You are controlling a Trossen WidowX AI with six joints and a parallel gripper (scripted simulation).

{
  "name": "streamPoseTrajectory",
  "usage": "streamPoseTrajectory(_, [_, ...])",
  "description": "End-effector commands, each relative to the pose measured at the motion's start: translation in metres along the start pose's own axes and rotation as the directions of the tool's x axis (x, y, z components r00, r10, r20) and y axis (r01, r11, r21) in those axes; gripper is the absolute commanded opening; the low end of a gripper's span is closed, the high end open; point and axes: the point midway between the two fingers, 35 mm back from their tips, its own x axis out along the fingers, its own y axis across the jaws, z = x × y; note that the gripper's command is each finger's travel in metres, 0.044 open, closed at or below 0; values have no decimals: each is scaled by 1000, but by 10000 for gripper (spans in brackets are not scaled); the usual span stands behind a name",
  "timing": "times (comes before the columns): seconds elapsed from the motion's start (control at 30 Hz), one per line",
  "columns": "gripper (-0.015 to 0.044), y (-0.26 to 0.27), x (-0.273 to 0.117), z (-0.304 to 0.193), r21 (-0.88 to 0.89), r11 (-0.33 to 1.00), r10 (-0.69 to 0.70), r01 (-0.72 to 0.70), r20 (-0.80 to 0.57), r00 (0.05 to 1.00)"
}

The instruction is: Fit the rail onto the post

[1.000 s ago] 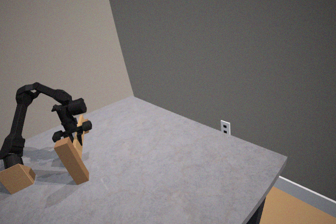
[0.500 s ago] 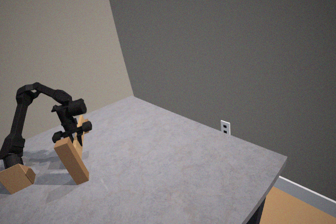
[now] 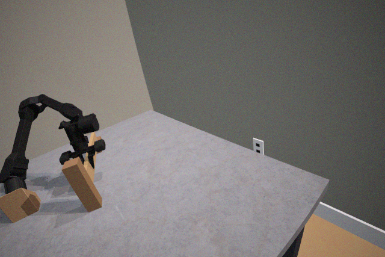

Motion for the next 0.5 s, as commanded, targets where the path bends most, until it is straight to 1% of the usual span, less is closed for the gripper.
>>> streamPoseTrajectory(0.0, [0, -1, -2, -3, -1, 1000, -7, 7, -2, 1000])
streamPoseTrajectory(0.47, [0, -1, -3, -7, -1, 1000, -7, 7, -2, 1000])
